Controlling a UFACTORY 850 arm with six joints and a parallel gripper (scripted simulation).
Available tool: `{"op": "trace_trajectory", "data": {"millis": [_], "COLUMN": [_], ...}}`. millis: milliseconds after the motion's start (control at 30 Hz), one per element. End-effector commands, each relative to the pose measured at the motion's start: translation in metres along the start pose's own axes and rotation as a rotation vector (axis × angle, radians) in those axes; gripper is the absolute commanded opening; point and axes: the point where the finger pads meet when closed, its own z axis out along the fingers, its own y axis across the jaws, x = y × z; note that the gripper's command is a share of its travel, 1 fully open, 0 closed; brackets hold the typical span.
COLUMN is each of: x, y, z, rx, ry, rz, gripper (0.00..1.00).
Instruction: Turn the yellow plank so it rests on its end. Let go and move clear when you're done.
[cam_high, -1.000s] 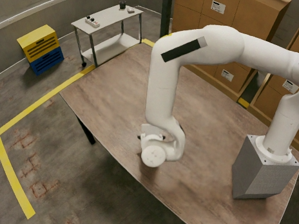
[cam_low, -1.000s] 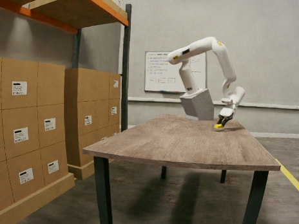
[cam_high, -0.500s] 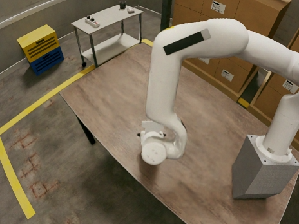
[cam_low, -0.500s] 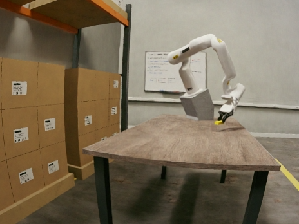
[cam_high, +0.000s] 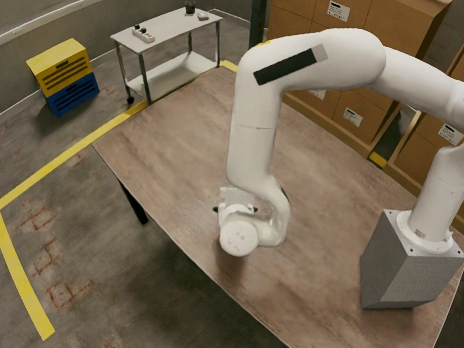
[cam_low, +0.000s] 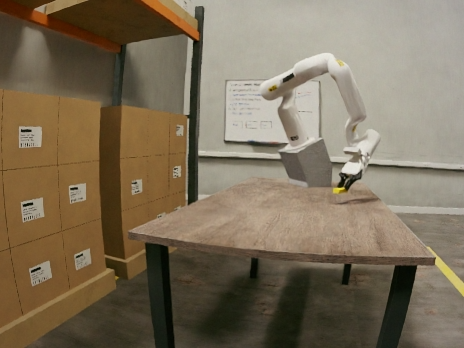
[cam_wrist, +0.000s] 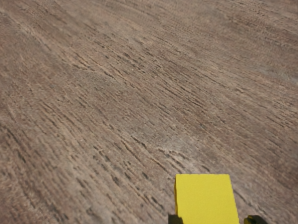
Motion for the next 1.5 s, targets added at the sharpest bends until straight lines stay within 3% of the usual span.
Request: {"op": "trace_trajectory", "data": {"millis": [0,300,567,967,1233,1467], "x": [0.001,0.001,0.005,0.009,0.013,0.017], "y": [-0.001,-0.001,-0.001,-0.001,-0.001,-0.001], "z": [-0.001,0.000,0.000,0.001,0.002,0.004], "rx": [0.001,0.000,0.001,0.000,0.001,0.001], "ry": [0.000,-0.009,-0.260,-0.271,-0.520,-0.523], "rz": [0.001,0.001,0.001,0.001,0.001,0.001], "gripper": [0.34,0.34,0.34,0.34,0.34,0.34]}}
